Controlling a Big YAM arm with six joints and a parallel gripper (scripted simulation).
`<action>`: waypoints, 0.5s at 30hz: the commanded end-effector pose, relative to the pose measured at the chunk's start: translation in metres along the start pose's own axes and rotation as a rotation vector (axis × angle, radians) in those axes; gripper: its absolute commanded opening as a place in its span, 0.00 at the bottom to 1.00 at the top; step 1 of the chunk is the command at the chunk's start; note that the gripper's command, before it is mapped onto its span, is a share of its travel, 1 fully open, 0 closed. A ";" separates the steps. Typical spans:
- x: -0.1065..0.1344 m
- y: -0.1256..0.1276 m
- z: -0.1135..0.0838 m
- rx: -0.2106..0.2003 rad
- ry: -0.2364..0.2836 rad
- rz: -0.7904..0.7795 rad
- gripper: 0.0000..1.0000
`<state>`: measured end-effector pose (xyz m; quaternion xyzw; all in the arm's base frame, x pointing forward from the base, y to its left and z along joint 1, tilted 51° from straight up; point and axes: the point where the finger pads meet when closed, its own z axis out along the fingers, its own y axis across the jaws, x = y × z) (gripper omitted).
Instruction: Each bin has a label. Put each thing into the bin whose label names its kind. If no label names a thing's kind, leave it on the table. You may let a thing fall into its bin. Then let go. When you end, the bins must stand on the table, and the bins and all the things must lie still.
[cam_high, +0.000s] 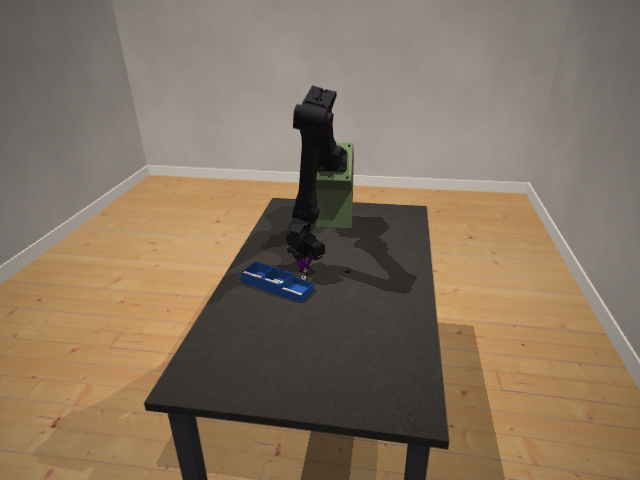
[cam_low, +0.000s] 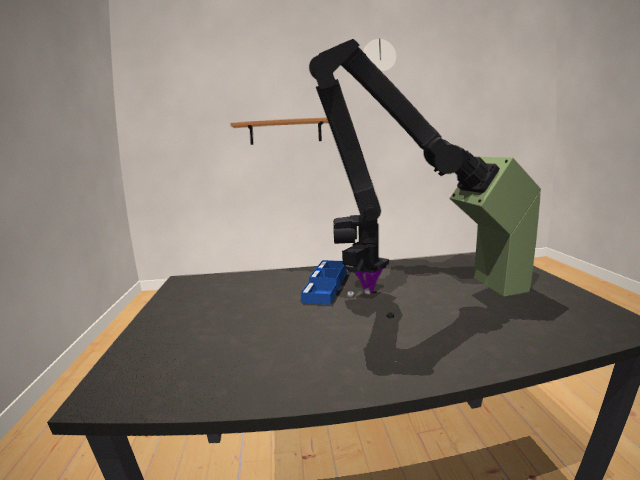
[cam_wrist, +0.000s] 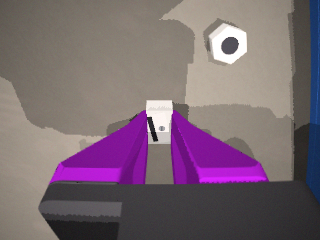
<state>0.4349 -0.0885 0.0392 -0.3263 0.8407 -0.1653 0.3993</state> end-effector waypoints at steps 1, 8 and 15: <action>0.002 0.003 -0.003 0.003 -0.003 0.001 0.09; 0.008 0.013 -0.001 -0.012 0.007 0.008 0.09; 0.008 0.004 -0.014 0.003 0.006 0.006 0.09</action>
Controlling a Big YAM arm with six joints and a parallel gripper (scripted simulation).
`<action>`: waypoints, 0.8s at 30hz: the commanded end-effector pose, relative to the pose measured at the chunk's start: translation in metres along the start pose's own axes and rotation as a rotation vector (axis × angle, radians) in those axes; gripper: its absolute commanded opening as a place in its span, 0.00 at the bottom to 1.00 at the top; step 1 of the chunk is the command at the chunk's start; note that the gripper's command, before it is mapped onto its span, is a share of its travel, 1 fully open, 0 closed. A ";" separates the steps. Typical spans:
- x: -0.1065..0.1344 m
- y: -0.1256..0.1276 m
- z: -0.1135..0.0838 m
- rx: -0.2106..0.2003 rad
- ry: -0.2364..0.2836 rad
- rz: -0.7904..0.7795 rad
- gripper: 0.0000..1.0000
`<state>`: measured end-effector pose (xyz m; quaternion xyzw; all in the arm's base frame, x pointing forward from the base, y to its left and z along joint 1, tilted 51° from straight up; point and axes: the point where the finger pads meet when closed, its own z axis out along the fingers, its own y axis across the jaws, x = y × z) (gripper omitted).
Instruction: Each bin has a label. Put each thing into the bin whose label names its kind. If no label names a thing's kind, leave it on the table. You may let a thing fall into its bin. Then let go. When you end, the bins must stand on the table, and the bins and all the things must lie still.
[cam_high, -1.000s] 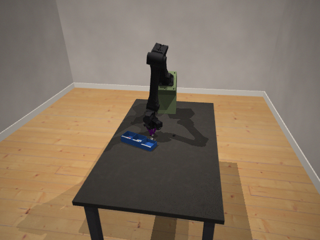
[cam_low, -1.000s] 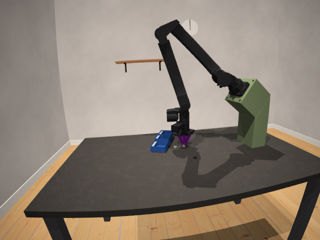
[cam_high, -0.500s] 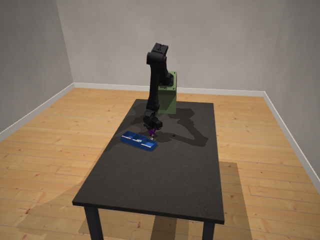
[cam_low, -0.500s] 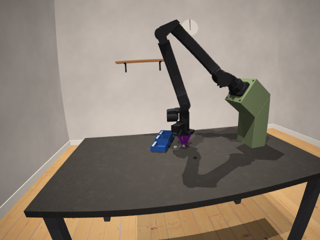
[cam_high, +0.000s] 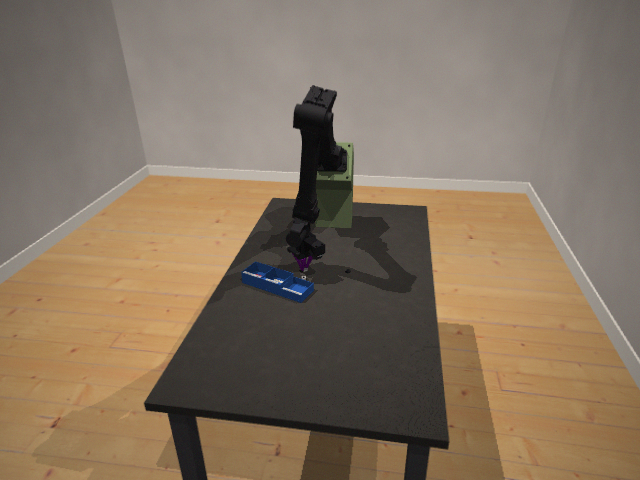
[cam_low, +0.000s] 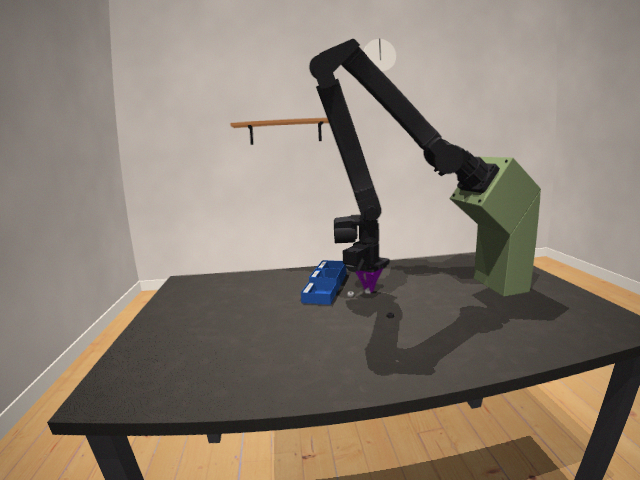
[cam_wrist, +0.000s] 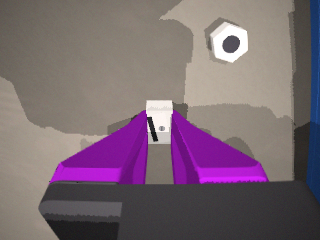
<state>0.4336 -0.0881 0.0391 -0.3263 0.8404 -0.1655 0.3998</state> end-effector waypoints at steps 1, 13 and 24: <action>0.007 0.004 -0.016 0.002 0.007 0.000 0.09; 0.005 0.002 -0.048 0.006 0.003 -0.002 0.09; 0.003 0.006 -0.058 -0.015 0.006 -0.002 0.09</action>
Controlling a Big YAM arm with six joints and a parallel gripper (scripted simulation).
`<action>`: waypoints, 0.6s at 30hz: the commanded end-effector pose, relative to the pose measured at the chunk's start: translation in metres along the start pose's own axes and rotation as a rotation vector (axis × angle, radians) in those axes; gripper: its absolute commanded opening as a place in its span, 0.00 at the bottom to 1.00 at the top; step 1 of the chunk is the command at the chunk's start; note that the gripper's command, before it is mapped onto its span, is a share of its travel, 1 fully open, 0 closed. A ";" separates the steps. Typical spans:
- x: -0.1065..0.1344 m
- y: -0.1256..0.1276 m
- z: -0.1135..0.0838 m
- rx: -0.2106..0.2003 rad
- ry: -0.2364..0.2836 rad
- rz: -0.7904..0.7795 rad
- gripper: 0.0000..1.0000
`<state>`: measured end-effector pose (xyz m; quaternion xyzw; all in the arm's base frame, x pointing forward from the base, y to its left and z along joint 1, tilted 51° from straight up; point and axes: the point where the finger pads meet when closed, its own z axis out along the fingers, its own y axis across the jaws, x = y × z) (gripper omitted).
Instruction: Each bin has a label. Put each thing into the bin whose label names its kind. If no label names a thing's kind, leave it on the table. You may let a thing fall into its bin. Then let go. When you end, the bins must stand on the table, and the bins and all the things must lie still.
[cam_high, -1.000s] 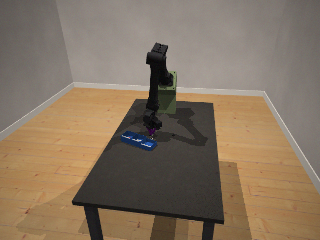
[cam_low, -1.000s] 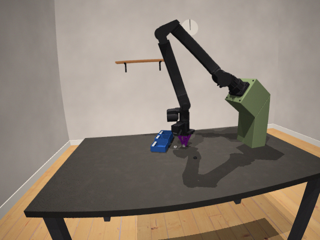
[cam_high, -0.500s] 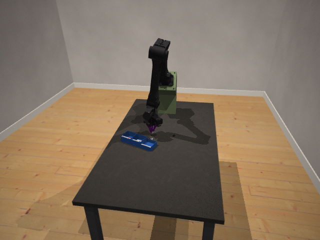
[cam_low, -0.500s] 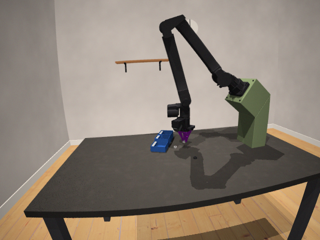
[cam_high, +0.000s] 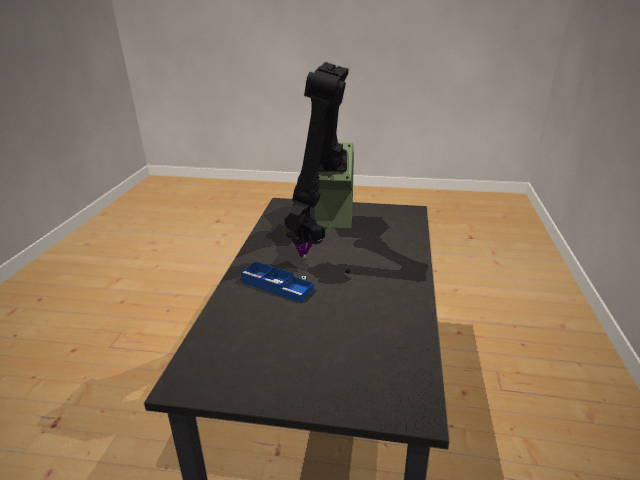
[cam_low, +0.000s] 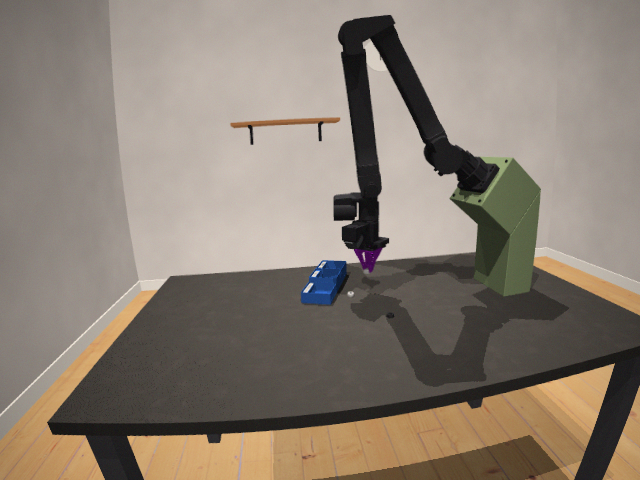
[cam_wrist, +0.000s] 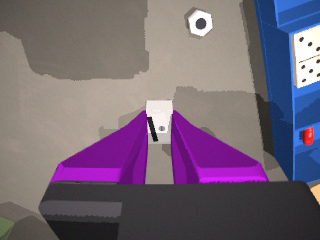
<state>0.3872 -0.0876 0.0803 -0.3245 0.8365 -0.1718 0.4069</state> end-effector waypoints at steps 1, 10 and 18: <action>0.006 0.010 0.004 -0.035 0.017 0.002 0.09; 0.007 0.003 -0.009 -0.009 0.012 -0.001 0.09; -0.022 -0.014 -0.006 -0.013 -0.001 0.004 0.09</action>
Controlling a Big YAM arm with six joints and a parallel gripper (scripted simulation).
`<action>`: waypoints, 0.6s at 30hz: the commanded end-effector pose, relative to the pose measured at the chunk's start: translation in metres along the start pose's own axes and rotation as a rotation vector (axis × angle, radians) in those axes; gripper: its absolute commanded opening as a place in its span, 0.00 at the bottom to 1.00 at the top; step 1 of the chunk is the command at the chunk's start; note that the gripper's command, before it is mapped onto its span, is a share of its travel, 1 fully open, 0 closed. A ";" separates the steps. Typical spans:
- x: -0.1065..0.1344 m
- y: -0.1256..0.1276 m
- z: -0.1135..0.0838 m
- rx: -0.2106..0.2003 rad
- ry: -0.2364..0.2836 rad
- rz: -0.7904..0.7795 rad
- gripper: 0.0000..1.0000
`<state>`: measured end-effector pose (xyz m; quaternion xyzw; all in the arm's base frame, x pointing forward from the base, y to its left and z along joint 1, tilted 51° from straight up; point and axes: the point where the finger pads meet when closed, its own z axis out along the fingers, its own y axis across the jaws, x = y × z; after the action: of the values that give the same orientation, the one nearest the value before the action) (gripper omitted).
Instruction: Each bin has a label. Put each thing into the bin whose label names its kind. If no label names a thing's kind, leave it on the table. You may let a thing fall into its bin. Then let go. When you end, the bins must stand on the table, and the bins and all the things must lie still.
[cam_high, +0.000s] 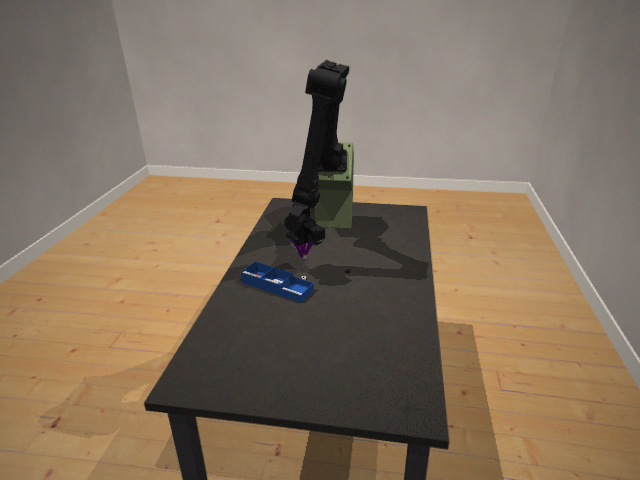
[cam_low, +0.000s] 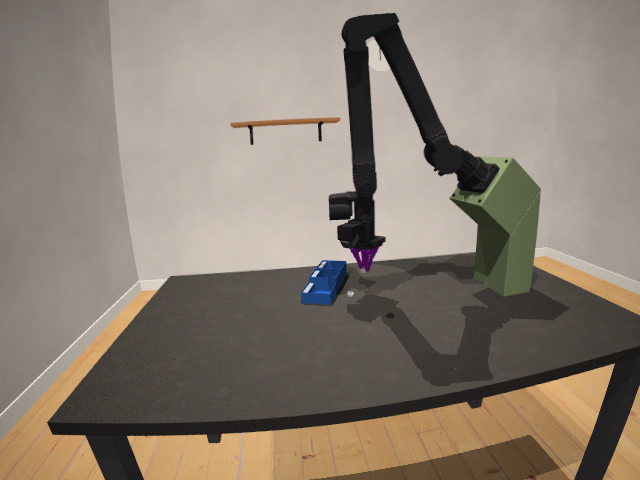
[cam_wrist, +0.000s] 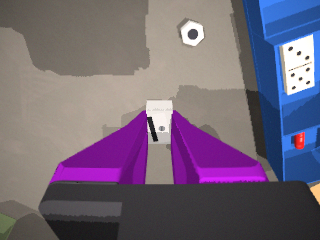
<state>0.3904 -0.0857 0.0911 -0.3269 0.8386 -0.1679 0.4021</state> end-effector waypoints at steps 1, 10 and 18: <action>-0.020 -0.015 -0.004 0.008 -0.014 0.003 0.09; -0.055 -0.047 0.003 -0.011 -0.001 -0.207 0.09; -0.083 -0.074 0.002 -0.007 -0.004 -0.409 0.09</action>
<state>0.4521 -0.0865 0.1690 -0.4381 0.7808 -0.2289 0.3821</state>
